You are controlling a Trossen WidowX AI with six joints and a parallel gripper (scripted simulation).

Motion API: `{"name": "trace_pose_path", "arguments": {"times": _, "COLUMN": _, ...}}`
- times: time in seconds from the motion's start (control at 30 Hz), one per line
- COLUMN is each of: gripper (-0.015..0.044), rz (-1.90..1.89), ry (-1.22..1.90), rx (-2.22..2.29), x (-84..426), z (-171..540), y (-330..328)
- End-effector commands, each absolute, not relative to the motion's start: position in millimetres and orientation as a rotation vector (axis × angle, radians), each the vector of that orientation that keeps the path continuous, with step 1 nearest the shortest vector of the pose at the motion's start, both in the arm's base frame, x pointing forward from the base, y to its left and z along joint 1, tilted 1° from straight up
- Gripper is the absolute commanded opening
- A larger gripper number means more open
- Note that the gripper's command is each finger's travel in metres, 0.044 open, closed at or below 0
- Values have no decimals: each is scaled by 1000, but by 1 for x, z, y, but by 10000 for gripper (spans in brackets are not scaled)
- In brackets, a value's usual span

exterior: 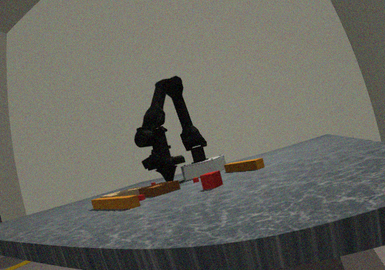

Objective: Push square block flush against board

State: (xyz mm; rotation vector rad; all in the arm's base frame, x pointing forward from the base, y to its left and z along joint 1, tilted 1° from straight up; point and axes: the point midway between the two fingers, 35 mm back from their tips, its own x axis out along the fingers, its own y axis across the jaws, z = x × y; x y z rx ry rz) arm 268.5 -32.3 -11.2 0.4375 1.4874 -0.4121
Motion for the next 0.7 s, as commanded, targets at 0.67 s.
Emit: {"name": "trace_pose_path", "arguments": {"times": 0.67, "gripper": 0, "rz": -412, "ry": 1492, "rx": 439, "x": 242, "z": -3, "y": -16}}
